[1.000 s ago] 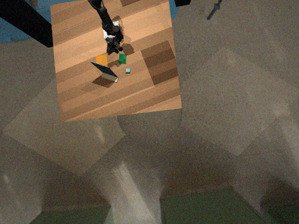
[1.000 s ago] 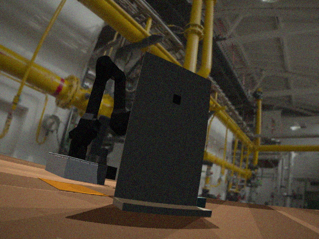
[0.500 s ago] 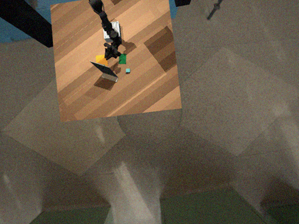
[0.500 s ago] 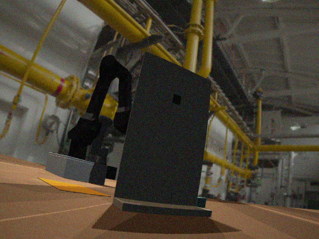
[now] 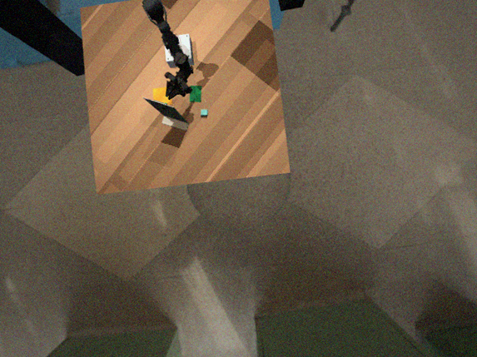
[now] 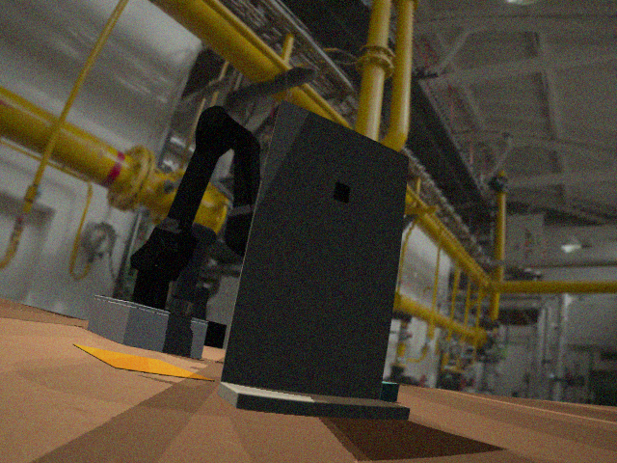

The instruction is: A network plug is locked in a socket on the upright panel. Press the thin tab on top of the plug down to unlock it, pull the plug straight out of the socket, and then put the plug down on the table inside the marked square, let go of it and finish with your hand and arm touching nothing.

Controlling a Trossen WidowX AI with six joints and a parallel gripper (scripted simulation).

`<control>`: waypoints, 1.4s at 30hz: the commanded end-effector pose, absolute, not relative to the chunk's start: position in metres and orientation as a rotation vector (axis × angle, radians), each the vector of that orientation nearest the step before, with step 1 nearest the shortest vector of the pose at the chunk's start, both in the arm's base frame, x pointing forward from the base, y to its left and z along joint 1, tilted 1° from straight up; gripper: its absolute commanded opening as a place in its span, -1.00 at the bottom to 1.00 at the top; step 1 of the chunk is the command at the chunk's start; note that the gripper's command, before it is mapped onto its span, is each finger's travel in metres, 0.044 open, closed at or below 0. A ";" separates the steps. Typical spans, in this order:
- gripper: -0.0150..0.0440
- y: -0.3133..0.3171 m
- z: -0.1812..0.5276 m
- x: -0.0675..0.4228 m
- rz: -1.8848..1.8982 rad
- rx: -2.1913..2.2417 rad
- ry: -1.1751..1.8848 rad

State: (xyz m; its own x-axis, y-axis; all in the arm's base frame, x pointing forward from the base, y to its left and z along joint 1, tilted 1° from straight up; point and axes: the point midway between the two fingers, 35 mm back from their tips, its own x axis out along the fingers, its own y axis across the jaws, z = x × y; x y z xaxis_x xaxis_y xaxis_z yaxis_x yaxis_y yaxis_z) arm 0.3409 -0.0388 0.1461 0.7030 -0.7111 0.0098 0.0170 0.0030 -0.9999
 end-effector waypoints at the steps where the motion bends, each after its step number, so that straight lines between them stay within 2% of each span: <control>1: 0.04 -0.041 0.145 0.348 -0.622 -1.482 0.607; 23: 0.04 -0.059 0.146 0.375 -0.624 -1.482 0.605; 26: -0.23 -0.059 0.146 0.375 -0.624 -1.482 0.605; 37: -0.48 -0.059 0.146 0.375 -0.624 -1.482 0.605; 42: -0.49 -0.059 0.146 0.375 -0.624 -1.482 0.605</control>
